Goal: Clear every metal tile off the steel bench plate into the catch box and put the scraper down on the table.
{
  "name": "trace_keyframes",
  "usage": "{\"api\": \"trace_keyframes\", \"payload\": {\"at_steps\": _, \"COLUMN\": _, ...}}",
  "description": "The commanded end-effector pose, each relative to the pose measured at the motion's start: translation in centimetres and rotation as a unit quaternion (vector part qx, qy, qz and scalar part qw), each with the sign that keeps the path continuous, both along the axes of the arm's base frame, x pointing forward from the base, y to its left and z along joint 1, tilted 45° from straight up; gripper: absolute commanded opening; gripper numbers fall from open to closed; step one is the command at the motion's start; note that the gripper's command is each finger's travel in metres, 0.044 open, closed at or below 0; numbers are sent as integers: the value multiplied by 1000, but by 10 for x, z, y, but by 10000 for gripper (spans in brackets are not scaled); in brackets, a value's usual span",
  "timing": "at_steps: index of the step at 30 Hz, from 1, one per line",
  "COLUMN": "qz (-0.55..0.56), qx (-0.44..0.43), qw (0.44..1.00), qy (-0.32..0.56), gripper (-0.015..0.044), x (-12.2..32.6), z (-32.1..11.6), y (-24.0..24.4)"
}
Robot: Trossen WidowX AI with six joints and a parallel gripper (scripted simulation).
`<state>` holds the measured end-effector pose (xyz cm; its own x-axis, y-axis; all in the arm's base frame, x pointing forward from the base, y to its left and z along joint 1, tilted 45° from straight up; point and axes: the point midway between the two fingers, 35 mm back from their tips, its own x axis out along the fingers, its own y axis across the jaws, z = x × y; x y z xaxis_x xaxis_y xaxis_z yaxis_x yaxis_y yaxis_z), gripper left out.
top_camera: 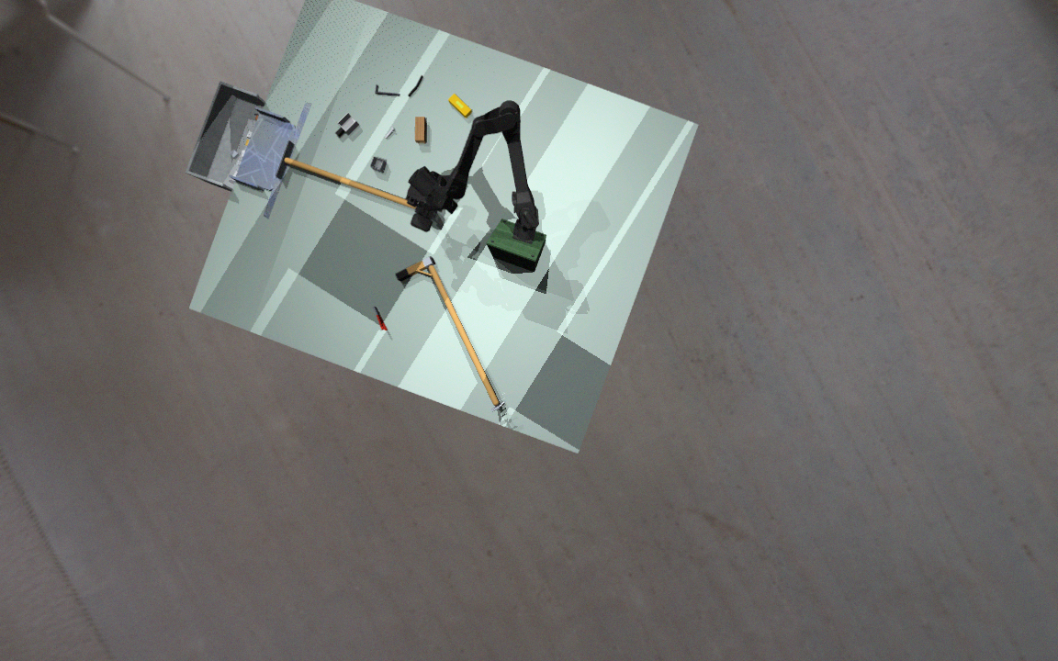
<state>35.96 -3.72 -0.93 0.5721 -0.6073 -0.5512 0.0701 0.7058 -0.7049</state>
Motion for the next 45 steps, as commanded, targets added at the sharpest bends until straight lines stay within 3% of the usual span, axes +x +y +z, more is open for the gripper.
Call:
{"api": "trace_keyframes", "payload": {"at_steps": 1, "qz": 3, "qx": 2, "qw": 1000, "qy": -10, "gripper": 0, "x": -3, "z": 4, "y": 3}}
{"api": "trace_keyframes", "payload": {"at_steps": 25, "qz": 4, "qx": 2, "qw": 1000, "qy": -10, "gripper": 0, "x": -38, "z": 3, "y": 1}}
{"api": "trace_keyframes", "payload": {"at_steps": 45, "qz": 2, "qx": 1, "qw": 1000, "qy": -3, "gripper": 0, "x": -39, "z": 0, "y": -1}}
